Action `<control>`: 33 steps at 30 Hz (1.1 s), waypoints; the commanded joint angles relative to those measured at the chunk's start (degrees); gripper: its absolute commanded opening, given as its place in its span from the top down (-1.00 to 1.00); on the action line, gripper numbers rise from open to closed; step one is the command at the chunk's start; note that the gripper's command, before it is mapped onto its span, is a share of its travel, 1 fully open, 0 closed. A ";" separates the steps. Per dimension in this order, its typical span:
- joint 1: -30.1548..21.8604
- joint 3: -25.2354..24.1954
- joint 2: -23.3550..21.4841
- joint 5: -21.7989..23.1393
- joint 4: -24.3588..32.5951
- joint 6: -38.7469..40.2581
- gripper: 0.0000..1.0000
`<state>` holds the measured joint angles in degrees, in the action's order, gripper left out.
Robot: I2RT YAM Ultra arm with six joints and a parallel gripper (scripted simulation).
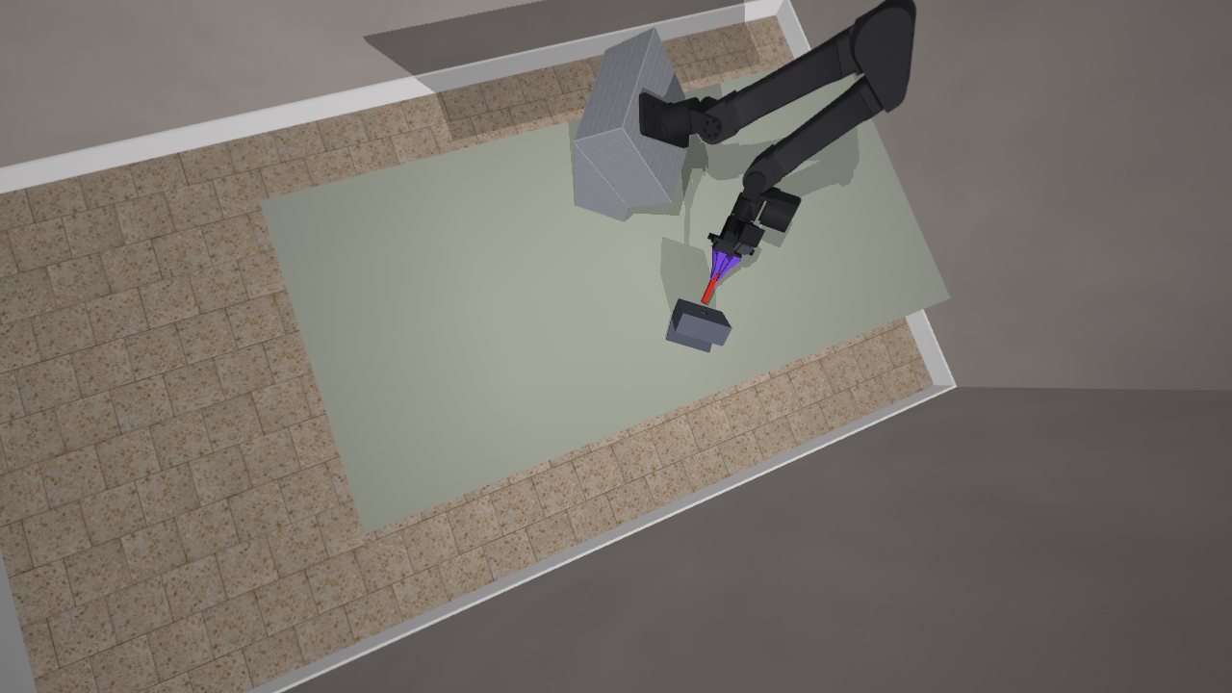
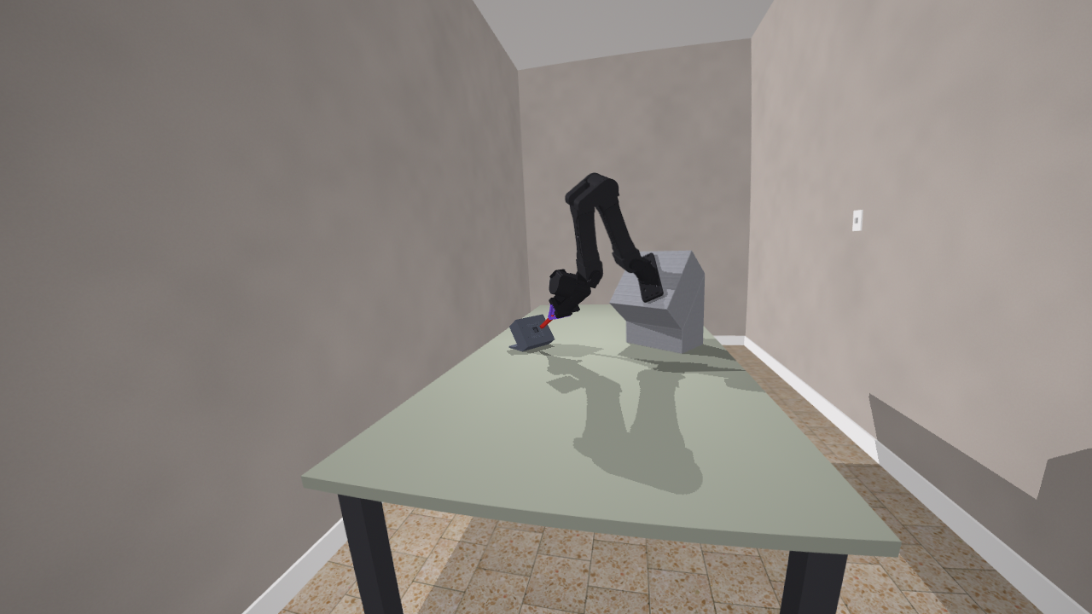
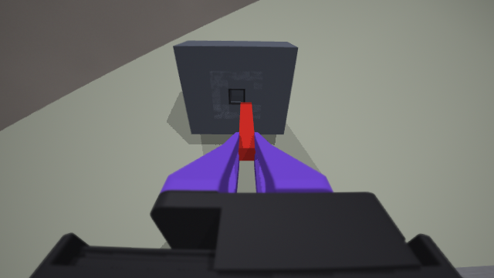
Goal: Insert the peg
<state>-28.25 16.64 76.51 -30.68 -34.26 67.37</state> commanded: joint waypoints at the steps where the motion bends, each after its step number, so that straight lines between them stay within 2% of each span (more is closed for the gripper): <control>1: -0.27 1.40 -1.79 -1.17 2.52 0.11 1.00; 6: -0.56 1.81 -2.45 -1.42 3.71 0.27 1.00; 20: 1.72 3.69 2.68 0.61 0.00 -0.79 1.00; 27: 1.71 4.37 2.51 0.60 0.81 -0.80 1.00; 33: 2.30 4.43 3.97 1.13 -0.70 -1.07 1.00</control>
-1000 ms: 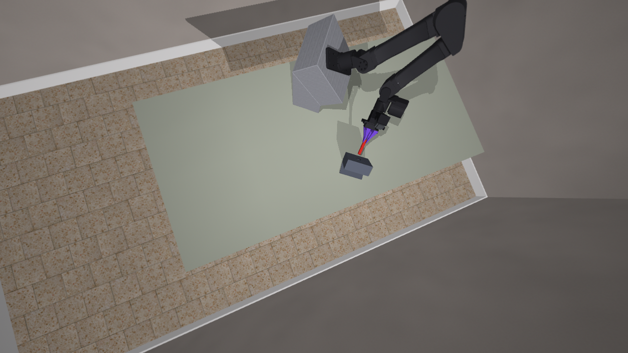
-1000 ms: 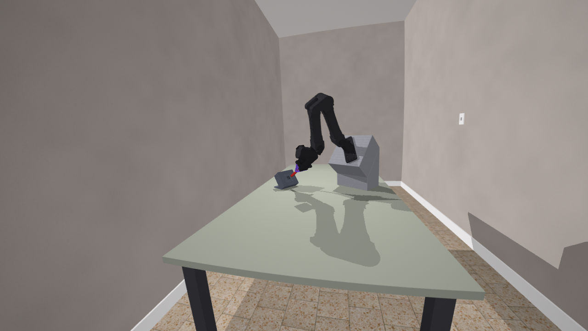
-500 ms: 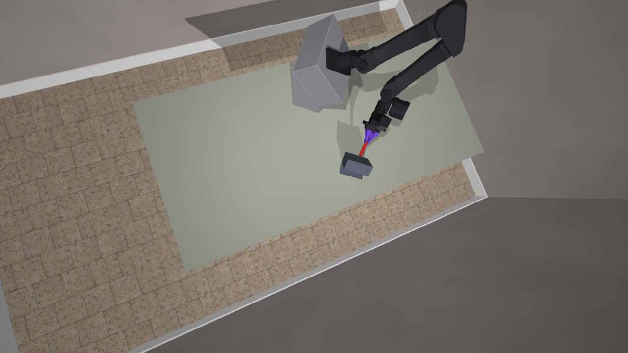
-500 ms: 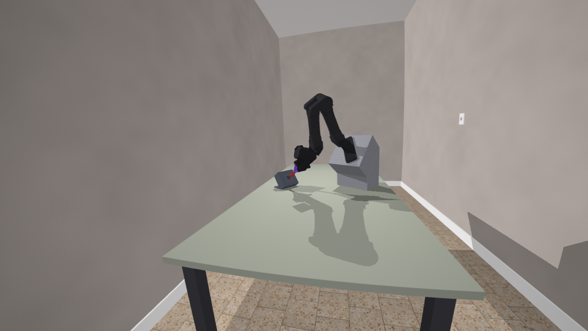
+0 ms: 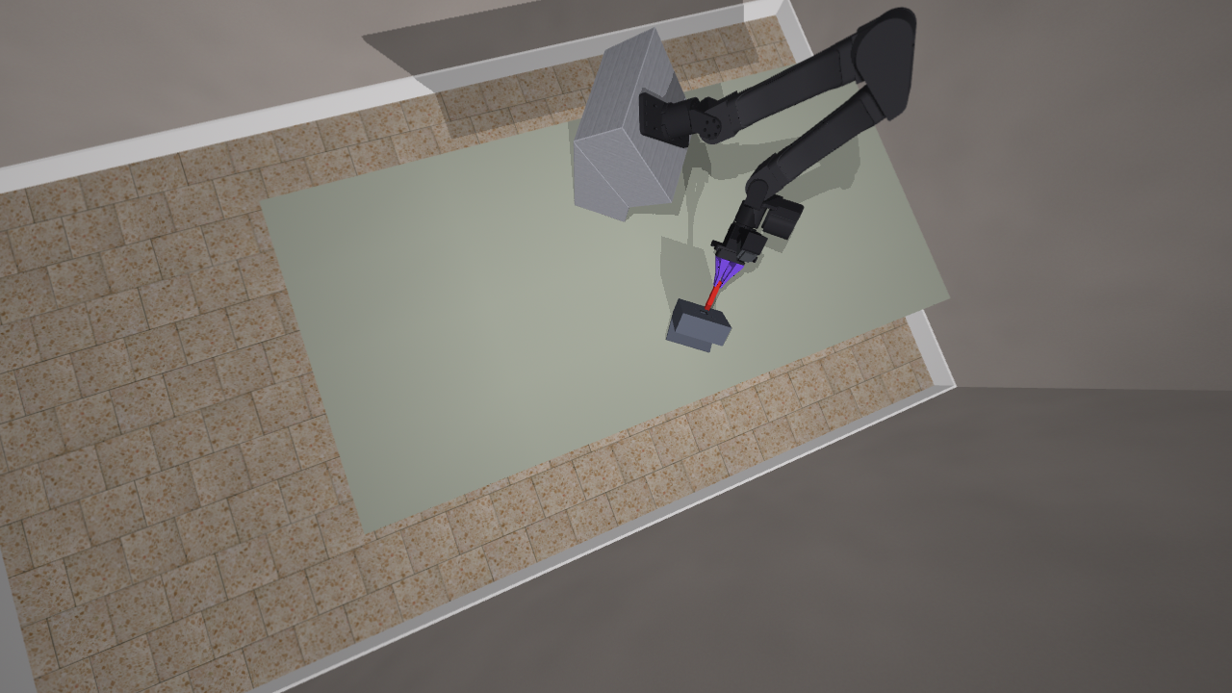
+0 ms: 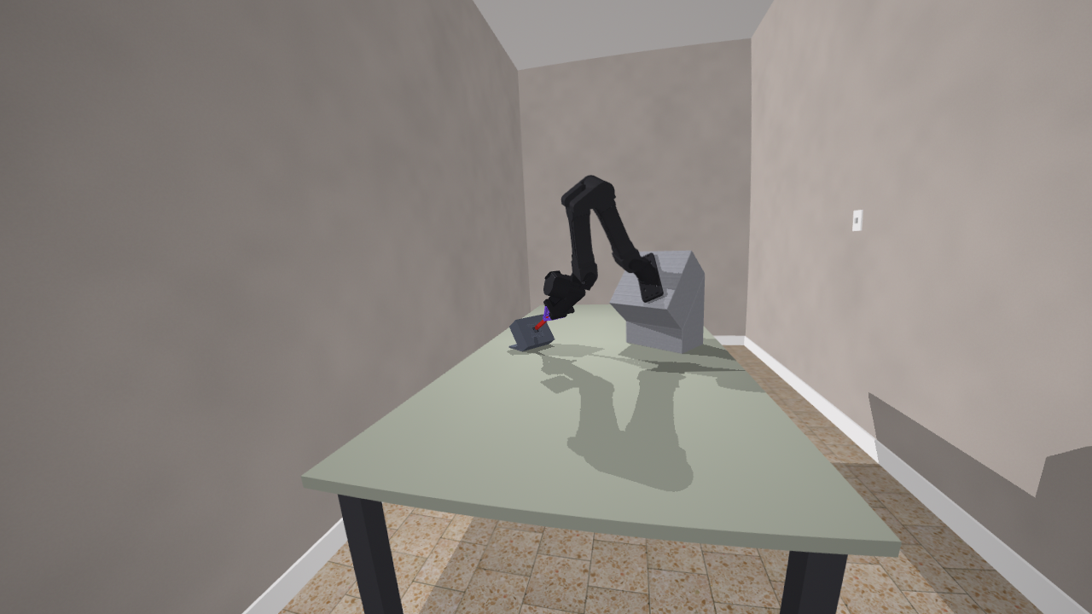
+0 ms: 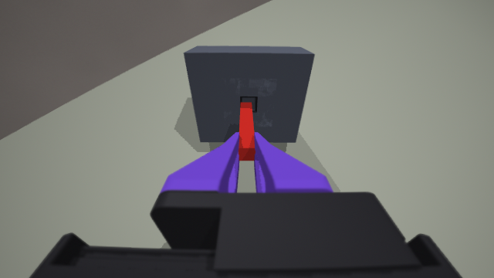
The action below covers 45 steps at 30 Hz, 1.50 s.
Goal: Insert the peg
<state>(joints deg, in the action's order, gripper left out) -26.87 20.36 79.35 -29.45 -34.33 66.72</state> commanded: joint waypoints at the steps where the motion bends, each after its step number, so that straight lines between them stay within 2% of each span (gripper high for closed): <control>1: 0.93 0.62 1.27 -0.08 -0.87 -0.42 1.00; 12: 1.68 1.21 2.91 0.59 -2.11 -0.78 1.00; 24: 1.16 1.60 1.42 0.13 -0.16 -0.56 1.00; 45: 3.43 3.69 7.24 2.17 -4.34 -1.60 1.00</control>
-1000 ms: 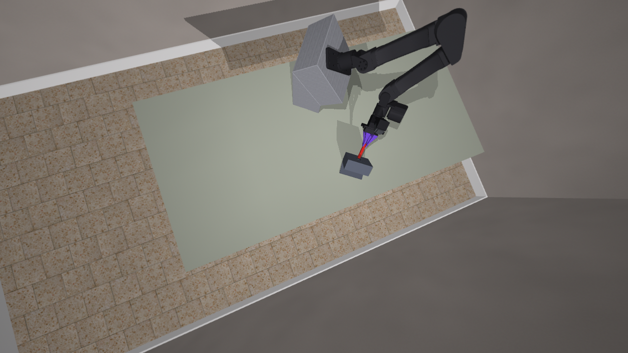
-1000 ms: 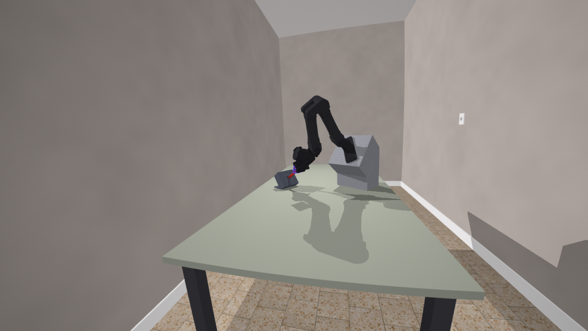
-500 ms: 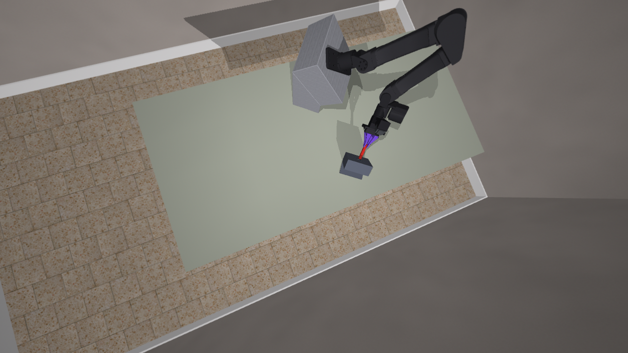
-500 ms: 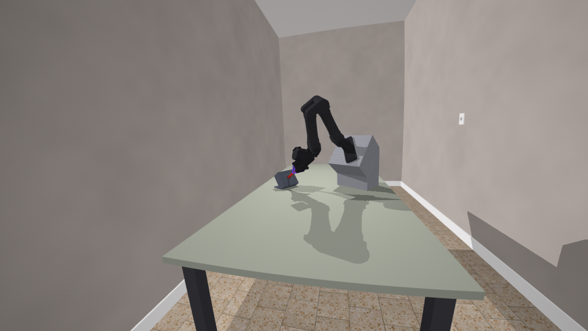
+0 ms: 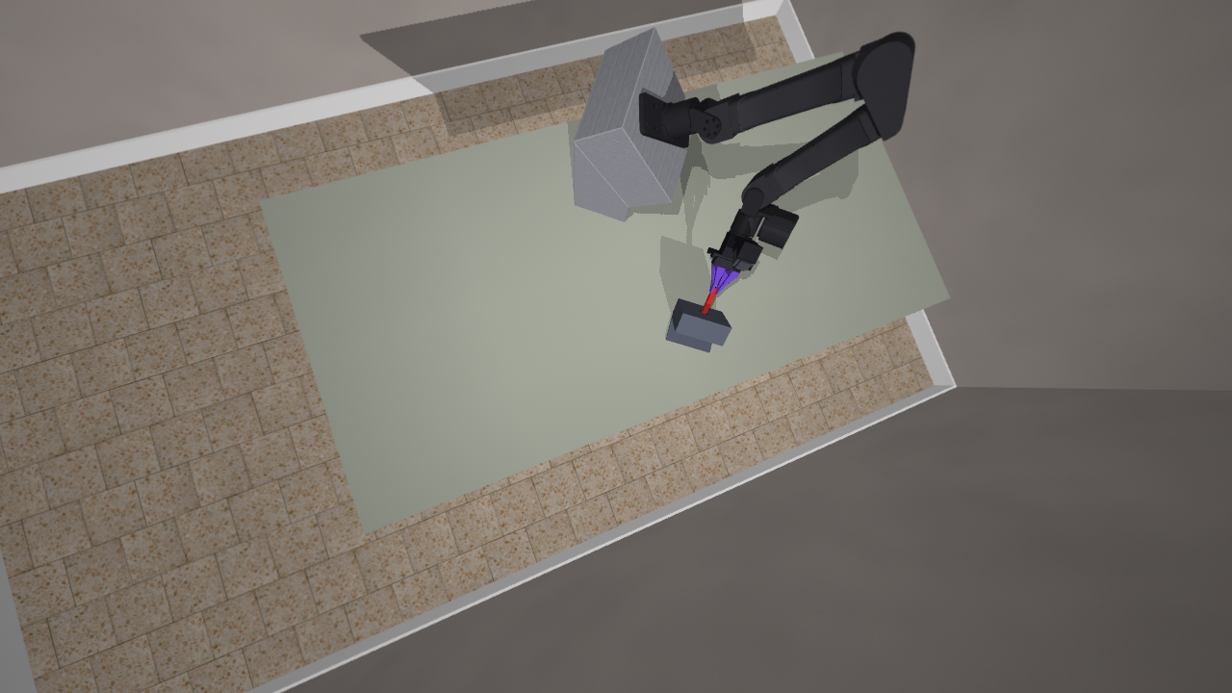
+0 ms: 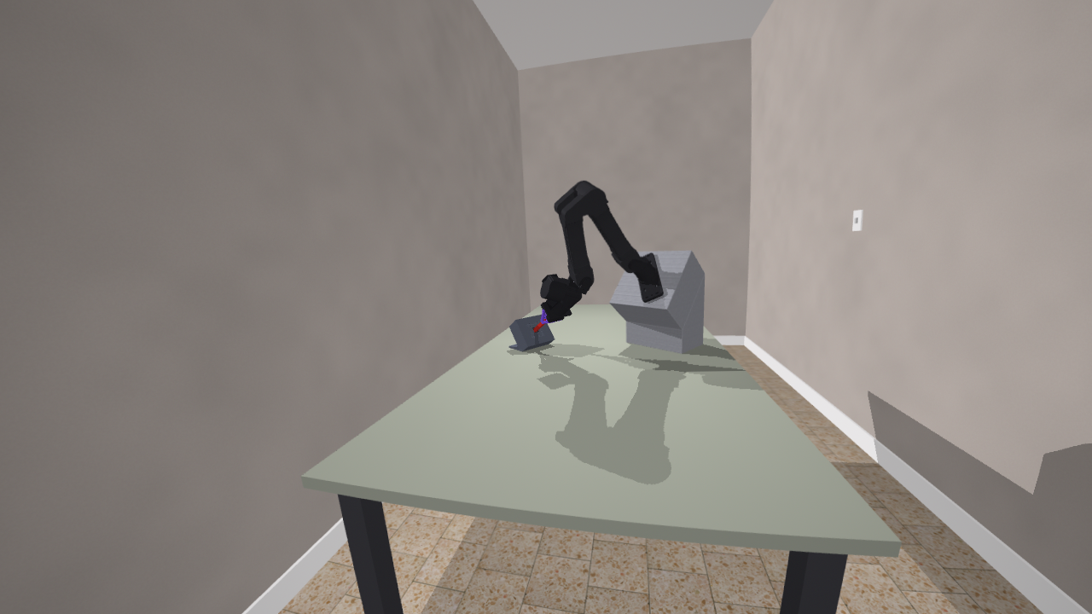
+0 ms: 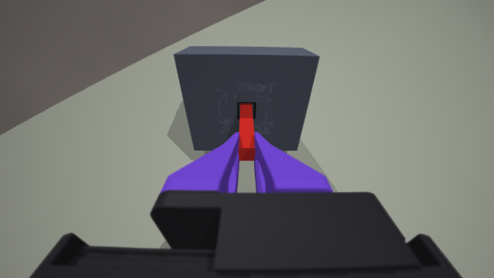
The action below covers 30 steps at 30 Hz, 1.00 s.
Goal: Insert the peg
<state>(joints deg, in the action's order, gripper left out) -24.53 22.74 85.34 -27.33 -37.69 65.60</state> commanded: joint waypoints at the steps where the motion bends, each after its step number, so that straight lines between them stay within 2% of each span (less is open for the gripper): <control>1: 1.21 1.45 1.57 0.16 -1.18 -0.53 1.00; 18: 2.77 3.29 5.79 1.57 -3.88 -1.24 1.00; 19: 1.82 2.17 4.44 1.52 -3.23 -0.80 1.00; 29: 1.82 2.17 4.44 1.52 -3.23 -0.80 1.00; 30: 1.82 2.17 4.44 1.52 -3.23 -0.80 0.77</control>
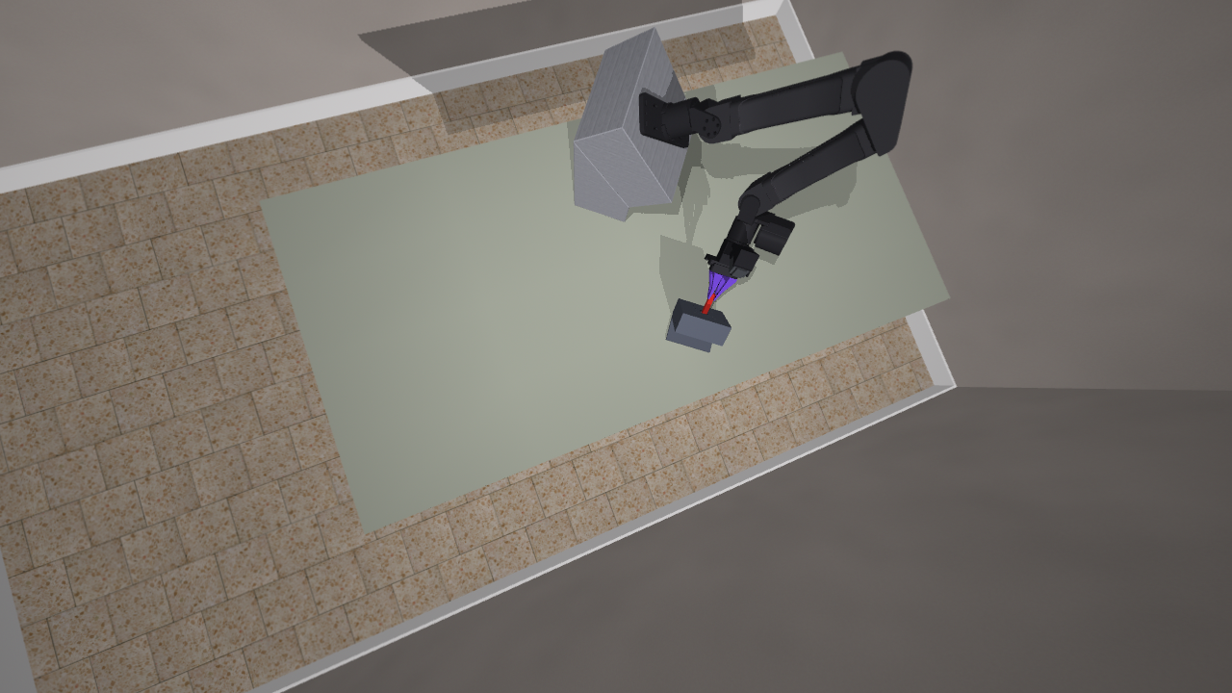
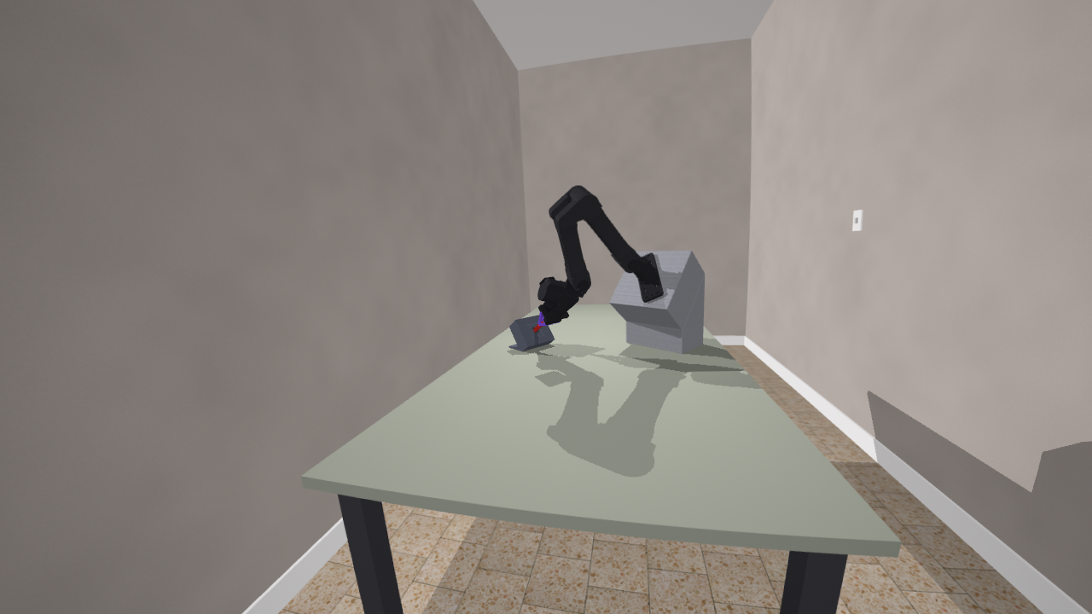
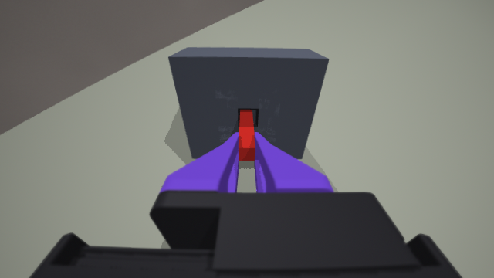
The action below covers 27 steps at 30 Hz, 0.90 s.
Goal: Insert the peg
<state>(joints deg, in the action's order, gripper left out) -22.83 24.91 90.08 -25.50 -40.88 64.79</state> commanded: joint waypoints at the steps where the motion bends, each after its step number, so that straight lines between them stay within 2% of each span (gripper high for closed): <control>1: 0.12 0.01 -0.30 -0.32 -0.04 0.01 0.55; 8: 0.12 0.01 -0.30 -0.32 -0.04 0.01 -1.00; 18: -0.67 -0.91 -1.67 -1.07 1.34 0.54 -1.00; 27: -4.54 -3.31 -9.29 -4.73 7.22 2.26 -1.00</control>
<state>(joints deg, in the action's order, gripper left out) -26.46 23.22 83.29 -27.40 -37.23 66.02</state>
